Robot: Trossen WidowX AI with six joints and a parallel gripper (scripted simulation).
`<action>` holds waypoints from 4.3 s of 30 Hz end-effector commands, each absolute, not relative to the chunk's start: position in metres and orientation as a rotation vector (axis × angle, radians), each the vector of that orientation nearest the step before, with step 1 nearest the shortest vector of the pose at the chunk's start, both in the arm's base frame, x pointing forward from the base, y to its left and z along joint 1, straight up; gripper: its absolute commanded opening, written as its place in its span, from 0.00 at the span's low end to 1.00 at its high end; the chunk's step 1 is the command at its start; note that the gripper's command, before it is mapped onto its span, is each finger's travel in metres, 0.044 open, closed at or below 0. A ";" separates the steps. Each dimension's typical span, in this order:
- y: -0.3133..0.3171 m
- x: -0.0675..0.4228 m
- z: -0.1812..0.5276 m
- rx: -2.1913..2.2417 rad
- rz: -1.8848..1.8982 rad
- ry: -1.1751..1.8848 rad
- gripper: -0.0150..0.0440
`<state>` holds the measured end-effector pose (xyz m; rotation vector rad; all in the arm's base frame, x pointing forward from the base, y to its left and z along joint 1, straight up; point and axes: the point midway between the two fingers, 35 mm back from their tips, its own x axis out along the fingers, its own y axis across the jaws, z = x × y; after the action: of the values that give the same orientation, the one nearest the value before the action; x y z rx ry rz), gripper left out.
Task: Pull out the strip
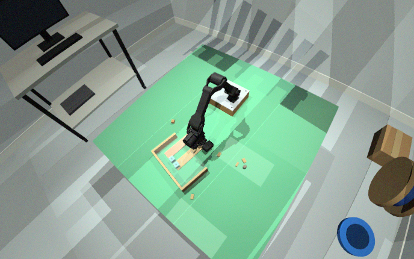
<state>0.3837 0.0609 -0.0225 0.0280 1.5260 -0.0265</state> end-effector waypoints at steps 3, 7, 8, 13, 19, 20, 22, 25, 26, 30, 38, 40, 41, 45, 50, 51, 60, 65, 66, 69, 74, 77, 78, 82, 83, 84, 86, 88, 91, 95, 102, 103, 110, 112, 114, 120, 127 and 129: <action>0.062 0.371 -0.026 0.029 -0.026 1.541 0.25; 0.062 0.365 -0.027 0.029 -0.026 1.542 0.25; 0.062 0.363 -0.027 0.029 -0.026 1.542 0.25; 0.063 0.356 -0.027 0.029 -0.026 1.543 0.25; 0.063 0.347 -0.028 0.029 -0.026 1.543 0.25; 0.063 0.345 -0.028 0.029 -0.026 1.543 0.25; 0.064 0.342 -0.028 0.029 -0.026 1.544 0.25; 0.064 0.337 -0.029 0.029 -0.026 1.544 0.25; 0.064 0.336 -0.029 0.029 -0.025 1.544 0.25; 0.064 0.329 -0.029 0.030 -0.025 1.545 0.25; 0.065 0.318 -0.030 0.030 -0.025 1.545 0.25; 0.066 0.315 -0.031 0.030 -0.025 1.546 0.25; 0.066 0.313 -0.031 0.030 -0.025 1.546 0.25; 0.066 0.307 -0.031 0.030 -0.025 1.546 0.25; 0.067 0.299 -0.031 0.030 -0.025 1.547 0.25; 0.067 0.297 -0.031 0.030 -0.025 1.547 0.25; 0.068 0.283 -0.032 0.030 -0.025 1.548 0.25; 0.068 0.276 -0.032 0.030 -0.025 1.549 0.25; 0.068 0.274 -0.032 0.030 -0.025 1.549 0.25; 0.069 0.270 -0.032 0.030 -0.025 1.549 0.25; 0.069 0.263 -0.033 0.030 -0.025 1.549 0.25; 0.069 0.258 -0.033 0.030 -0.025 1.550 0.25; 0.070 0.257 -0.033 0.030 -0.025 1.550 0.25; 0.070 0.251 -0.033 0.030 -0.025 1.550 0.25; 0.070 0.250 -0.033 0.030 -0.025 1.550 0.25; 0.070 0.248 -0.033 0.030 -0.025 1.551 0.25; 0.070 0.245 -0.033 0.030 -0.025 1.551 0.25; 0.071 0.242 -0.033 0.030 -0.025 1.551 0.25; 0.071 0.238 -0.033 0.030 -0.025 1.551 0.25; 0.071 0.232 -0.034 0.030 -0.025 1.552 0.25; 0.072 0.221 -0.034 0.030 -0.025 1.553 0.25; 0.072 0.219 -0.034 0.030 -0.025 1.553 0.25; 0.073 0.208 -0.034 0.030 -0.025 1.553 0.25; 0.073 0.206 -0.034 0.030 -0.025 1.554 0.25; 0.073 0.204 -0.034 0.030 -0.025 1.554 0.25; 0.073 0.204 -0.034 0.030 -0.025 1.554 0.25; 0.073 0.204 -0.034 0.030 -0.025 1.554 0.25; 0.073 0.204 -0.034 0.030 -0.025 1.554 0.25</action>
<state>0.2123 0.0747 -0.0301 0.0352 1.5291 -0.0224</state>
